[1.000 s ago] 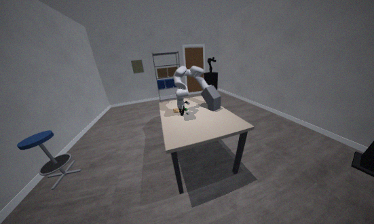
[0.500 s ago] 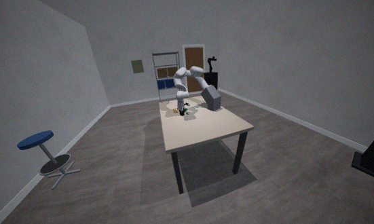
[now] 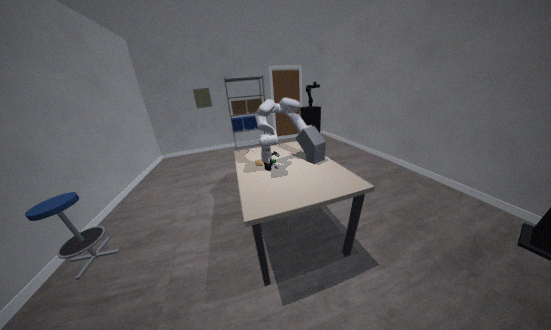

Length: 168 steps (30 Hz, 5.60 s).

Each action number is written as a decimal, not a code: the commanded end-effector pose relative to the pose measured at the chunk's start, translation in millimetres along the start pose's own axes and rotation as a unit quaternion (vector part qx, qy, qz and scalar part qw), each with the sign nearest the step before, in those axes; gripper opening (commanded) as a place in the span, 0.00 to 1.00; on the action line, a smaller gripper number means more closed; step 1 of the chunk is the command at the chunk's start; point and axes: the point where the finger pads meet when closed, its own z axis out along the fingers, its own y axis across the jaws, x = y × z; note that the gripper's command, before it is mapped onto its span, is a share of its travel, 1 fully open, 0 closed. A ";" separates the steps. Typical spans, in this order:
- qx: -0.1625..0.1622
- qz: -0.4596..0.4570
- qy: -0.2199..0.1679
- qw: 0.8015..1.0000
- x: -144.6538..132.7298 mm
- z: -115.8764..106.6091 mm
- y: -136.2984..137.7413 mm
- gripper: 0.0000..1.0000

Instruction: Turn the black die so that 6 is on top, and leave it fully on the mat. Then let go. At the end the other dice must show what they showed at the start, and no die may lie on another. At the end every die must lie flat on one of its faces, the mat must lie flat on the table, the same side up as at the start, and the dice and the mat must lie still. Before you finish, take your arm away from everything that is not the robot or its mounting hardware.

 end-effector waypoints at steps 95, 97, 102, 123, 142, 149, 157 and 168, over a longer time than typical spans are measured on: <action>0.000 0.067 -0.001 0.998 6.1 -103.3 -45.6 0.27; 0.000 0.106 -0.002 0.994 12.9 -104.1 -71.0 0.27; 0.000 0.188 -0.001 0.982 34.4 -105.1 -123.6 0.27; 0.001 0.257 -0.001 0.966 59.7 -105.3 -165.0 0.27; 0.000 0.257 -0.001 0.966 59.3 -52.4 -165.7 0.27; 0.000 0.257 -0.001 0.966 59.1 -22.6 -166.1 0.27; 0.000 0.257 -0.001 0.966 59.0 -10.6 -166.3 0.27; 0.000 0.257 -0.001 0.966 59.0 -9.5 -166.3 0.27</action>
